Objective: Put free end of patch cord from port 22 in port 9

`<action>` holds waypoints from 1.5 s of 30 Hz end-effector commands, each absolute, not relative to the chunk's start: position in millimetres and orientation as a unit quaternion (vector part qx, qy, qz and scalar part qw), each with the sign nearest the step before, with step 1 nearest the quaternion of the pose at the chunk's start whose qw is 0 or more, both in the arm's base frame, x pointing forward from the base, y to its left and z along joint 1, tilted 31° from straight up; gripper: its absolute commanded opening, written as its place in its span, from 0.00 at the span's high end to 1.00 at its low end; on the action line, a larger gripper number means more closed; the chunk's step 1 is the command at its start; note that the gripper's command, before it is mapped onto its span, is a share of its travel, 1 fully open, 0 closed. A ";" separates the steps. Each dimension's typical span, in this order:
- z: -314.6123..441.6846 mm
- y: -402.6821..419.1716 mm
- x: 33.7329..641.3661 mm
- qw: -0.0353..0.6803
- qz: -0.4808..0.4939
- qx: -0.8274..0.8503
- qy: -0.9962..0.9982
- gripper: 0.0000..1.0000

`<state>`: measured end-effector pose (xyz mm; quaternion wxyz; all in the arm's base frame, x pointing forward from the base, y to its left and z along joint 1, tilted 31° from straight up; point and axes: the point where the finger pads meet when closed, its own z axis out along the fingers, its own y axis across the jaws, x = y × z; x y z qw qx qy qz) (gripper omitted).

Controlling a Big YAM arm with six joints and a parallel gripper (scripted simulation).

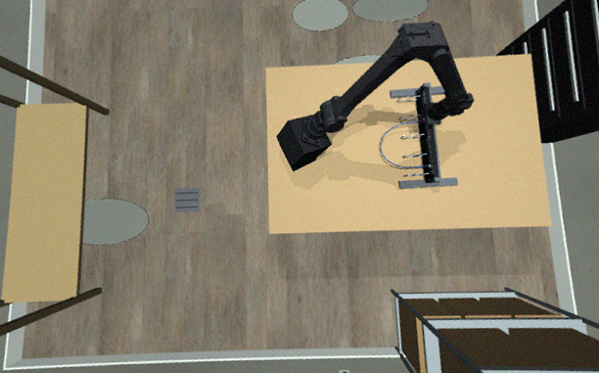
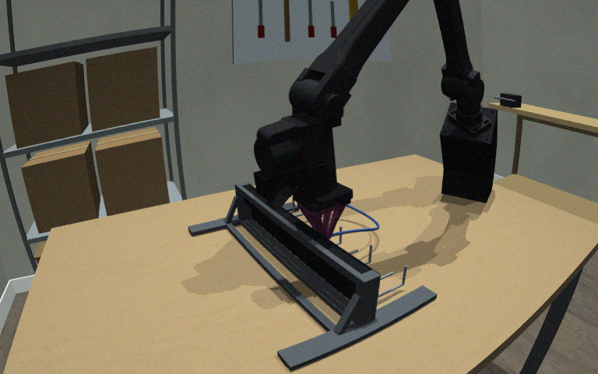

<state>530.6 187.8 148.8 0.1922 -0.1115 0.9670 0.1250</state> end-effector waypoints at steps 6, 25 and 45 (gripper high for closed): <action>224.8 185.4 578.5 0.286 0.134 -0.101 0.943 1.00; 224.8 185.4 578.5 0.286 0.134 -0.101 0.943 1.00; 172.4 190.2 530.0 0.223 0.130 -0.116 0.959 1.00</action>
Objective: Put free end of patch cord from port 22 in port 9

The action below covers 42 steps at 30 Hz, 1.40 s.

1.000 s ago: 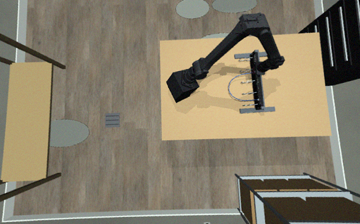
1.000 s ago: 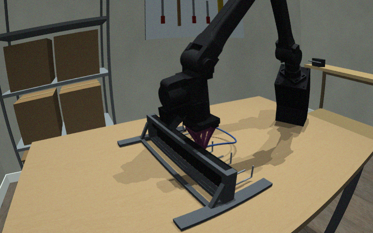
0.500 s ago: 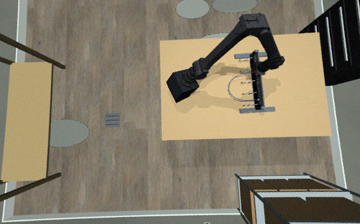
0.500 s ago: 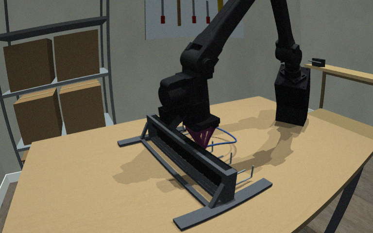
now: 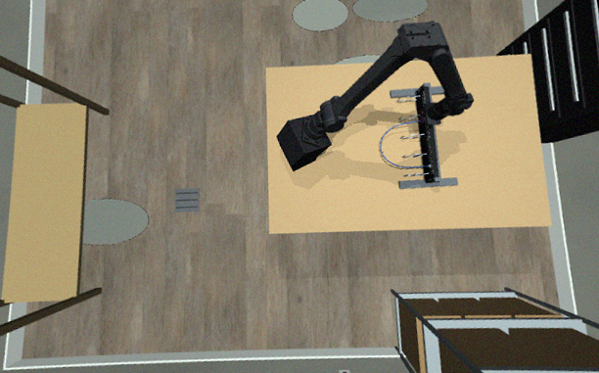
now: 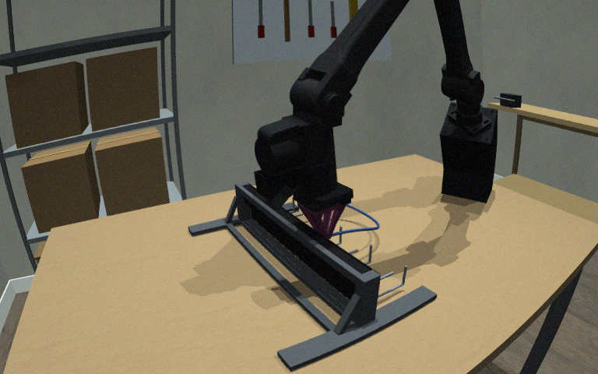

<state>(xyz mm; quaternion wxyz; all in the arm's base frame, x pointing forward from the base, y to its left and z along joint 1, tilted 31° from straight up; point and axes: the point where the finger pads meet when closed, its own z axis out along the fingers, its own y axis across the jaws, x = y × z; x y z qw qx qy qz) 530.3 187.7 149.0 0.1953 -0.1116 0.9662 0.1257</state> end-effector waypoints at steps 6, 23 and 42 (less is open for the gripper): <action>172.3 190.2 528.9 0.223 0.129 -0.116 0.959 1.00; 172.7 188.9 526.7 0.219 0.129 -0.112 0.961 1.00; 190.6 186.3 546.0 0.238 0.131 -0.108 0.956 0.64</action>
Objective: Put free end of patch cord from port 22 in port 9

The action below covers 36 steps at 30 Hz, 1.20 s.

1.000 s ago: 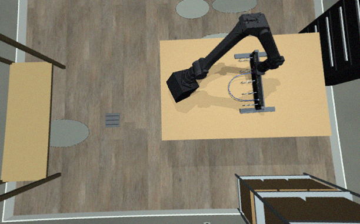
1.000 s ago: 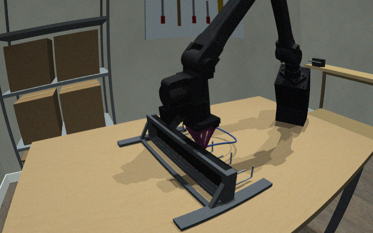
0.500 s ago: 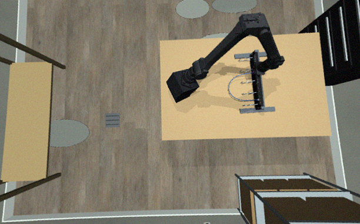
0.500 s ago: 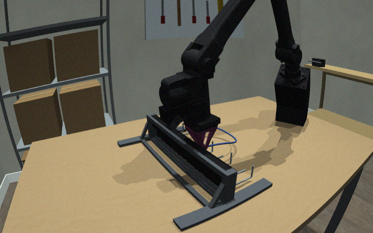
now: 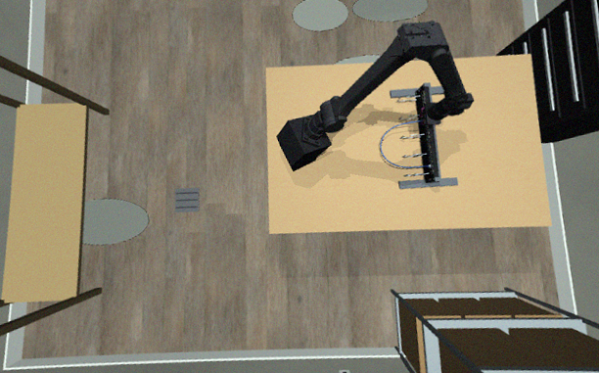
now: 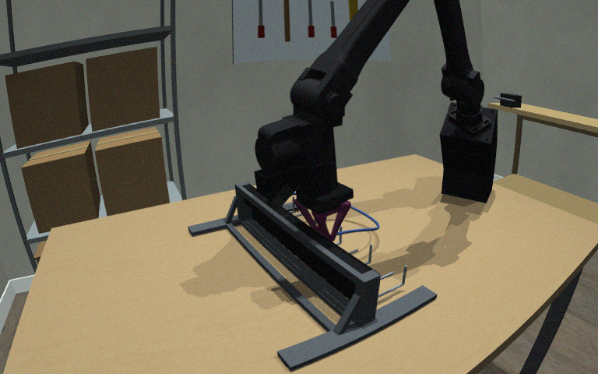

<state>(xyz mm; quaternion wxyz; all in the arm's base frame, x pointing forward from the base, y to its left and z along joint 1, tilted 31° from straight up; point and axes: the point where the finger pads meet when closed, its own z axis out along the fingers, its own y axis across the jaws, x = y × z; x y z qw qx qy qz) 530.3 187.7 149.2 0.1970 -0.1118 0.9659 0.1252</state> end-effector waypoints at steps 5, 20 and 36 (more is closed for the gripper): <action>192.6 186.0 546.3 0.239 0.132 -0.108 0.956 0.64; 195.9 185.0 545.8 0.240 0.132 -0.104 0.956 0.64; 195.1 185.2 544.4 0.237 0.131 -0.104 0.957 0.64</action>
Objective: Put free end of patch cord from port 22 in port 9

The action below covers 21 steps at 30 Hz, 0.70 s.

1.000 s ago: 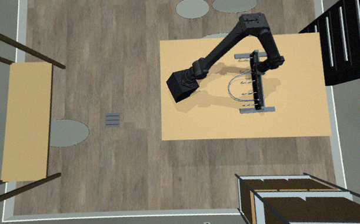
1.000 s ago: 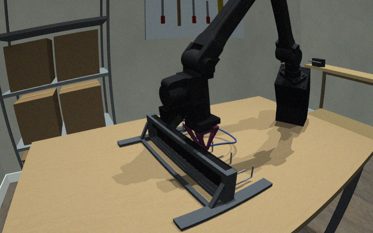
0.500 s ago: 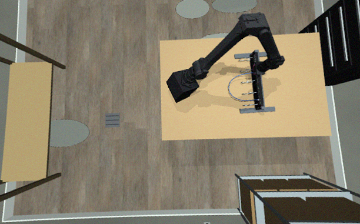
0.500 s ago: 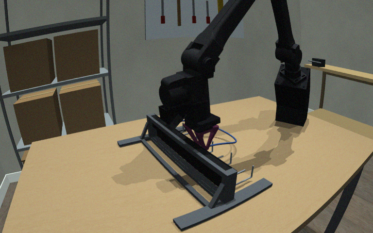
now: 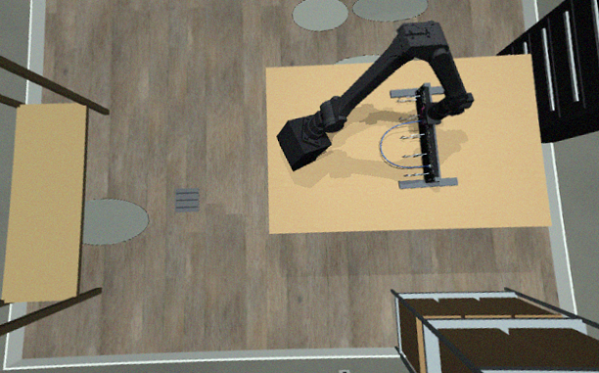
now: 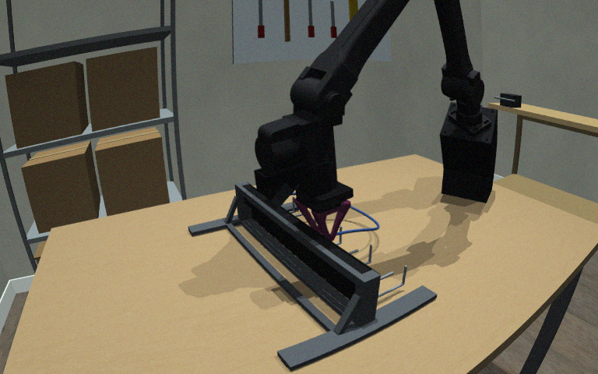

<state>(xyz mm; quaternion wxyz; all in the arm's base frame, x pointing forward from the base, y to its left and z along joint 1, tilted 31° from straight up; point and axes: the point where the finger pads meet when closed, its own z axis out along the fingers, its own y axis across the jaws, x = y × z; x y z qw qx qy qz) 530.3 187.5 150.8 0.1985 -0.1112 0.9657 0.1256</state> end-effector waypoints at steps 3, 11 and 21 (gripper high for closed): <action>195.0 185.2 544.3 0.237 0.131 -0.104 0.957 0.64; 194.0 185.2 543.7 0.235 0.131 -0.104 0.958 0.64; 193.0 185.4 543.8 0.234 0.130 -0.104 0.958 0.64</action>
